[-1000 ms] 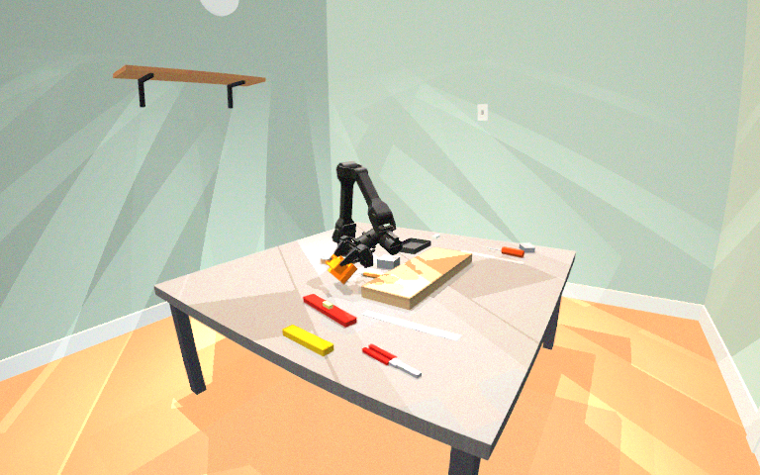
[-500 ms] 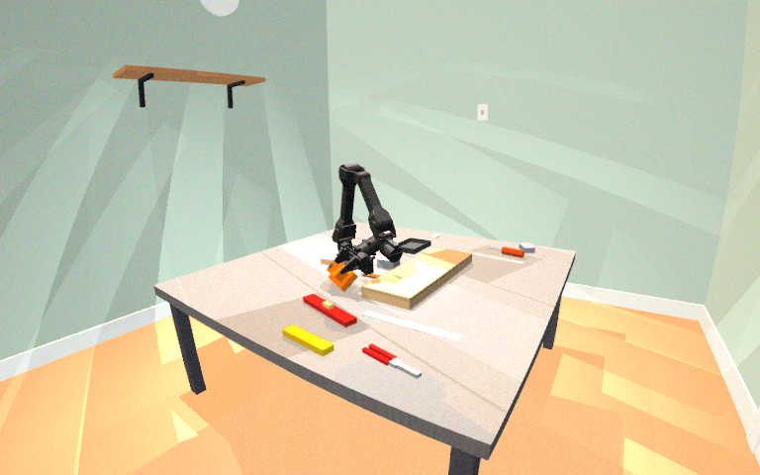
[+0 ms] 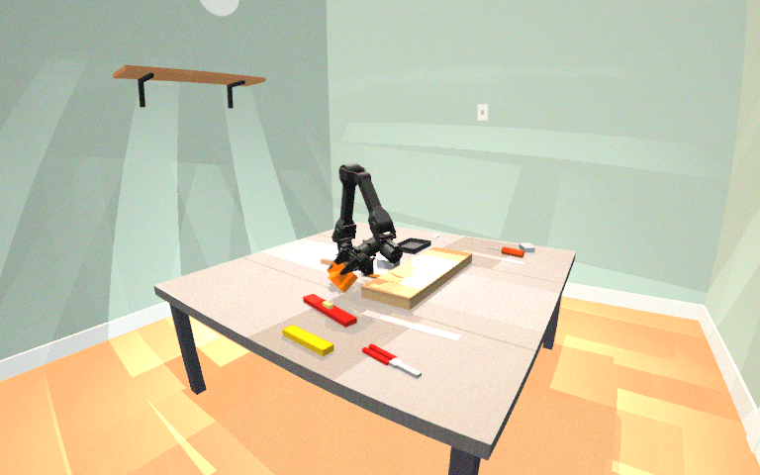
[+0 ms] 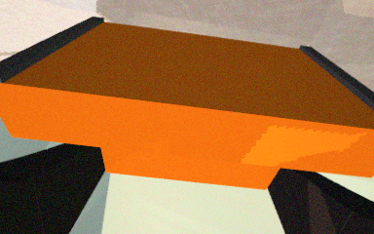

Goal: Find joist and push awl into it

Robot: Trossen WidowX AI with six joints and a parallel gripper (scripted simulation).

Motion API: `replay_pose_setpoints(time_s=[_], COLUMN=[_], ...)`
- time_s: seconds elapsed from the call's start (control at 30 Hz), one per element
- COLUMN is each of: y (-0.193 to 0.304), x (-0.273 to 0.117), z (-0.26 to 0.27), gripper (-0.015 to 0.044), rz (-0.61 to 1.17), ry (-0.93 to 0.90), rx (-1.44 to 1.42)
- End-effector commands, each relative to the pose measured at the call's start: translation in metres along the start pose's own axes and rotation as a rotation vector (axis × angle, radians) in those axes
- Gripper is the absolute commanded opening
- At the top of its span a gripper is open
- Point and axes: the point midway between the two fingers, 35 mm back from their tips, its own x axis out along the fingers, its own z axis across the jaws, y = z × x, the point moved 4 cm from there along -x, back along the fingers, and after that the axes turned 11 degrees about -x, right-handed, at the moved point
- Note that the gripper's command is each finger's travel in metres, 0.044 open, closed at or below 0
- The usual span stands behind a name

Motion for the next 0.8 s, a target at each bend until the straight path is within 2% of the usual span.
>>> replay_pose_setpoints(time_s=[0.0,0.77], y=[0.0002,-0.0031], x=[0.0001,0.0003], z=[-0.0002,-0.0006], gripper=[0.0379,0.0379], rz=[0.004,0.001], ry=[0.001,0.001], rx=[-0.002,0.001])
